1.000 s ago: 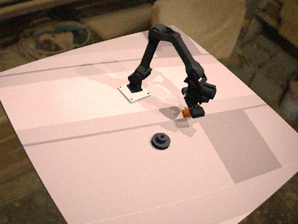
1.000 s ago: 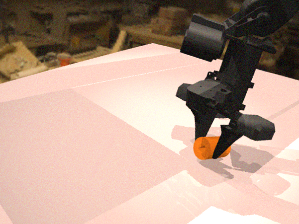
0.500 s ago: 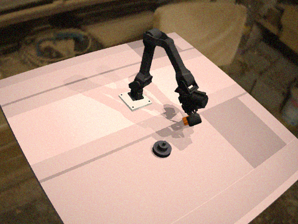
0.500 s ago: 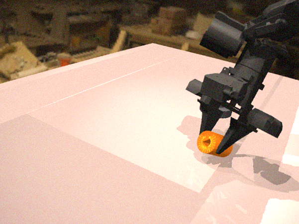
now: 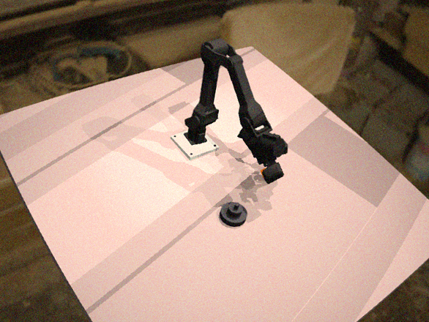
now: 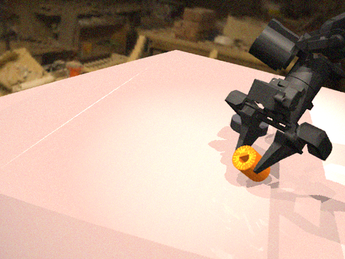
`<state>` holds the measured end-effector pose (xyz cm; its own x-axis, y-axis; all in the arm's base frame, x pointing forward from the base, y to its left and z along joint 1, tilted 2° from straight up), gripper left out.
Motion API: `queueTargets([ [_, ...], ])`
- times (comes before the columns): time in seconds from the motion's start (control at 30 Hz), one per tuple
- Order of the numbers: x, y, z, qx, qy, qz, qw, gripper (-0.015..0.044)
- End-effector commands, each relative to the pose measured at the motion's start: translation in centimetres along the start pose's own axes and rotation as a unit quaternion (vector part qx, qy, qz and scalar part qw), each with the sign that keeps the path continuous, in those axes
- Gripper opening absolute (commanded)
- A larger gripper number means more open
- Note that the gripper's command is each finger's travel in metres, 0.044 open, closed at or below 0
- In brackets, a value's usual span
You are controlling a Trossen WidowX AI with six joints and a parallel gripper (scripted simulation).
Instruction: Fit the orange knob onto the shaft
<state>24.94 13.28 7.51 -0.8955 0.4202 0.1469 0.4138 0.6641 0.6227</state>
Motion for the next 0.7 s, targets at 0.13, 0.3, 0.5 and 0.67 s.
queueTargets([
  [0.13,-0.2,-0.9,-0.5,-0.055,0.010,-0.002,0.998,0.0179],
  [0.3,-0.3,-1.5,-0.7,-0.090,0.018,-0.002,0.996,0.0179],
  [0.5,-0.5,-2.3,-1.0,-0.136,0.027,-0.002,0.990,0.0179],
  [0.67,-0.6,-3.1,-1.1,-0.175,0.036,-0.002,0.984,0.0179],
])
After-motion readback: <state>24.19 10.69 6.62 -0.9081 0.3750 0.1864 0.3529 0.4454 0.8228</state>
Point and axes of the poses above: the point midway between the two fingers, 35 mm back from their tips, its own z axis out along the fingers, its own x axis across the jaws, y = z × x, the point moved 3 cm from there along -z, back along the fingers, and after that the axes turned 12 degrees about z, right-handed, at the moved point
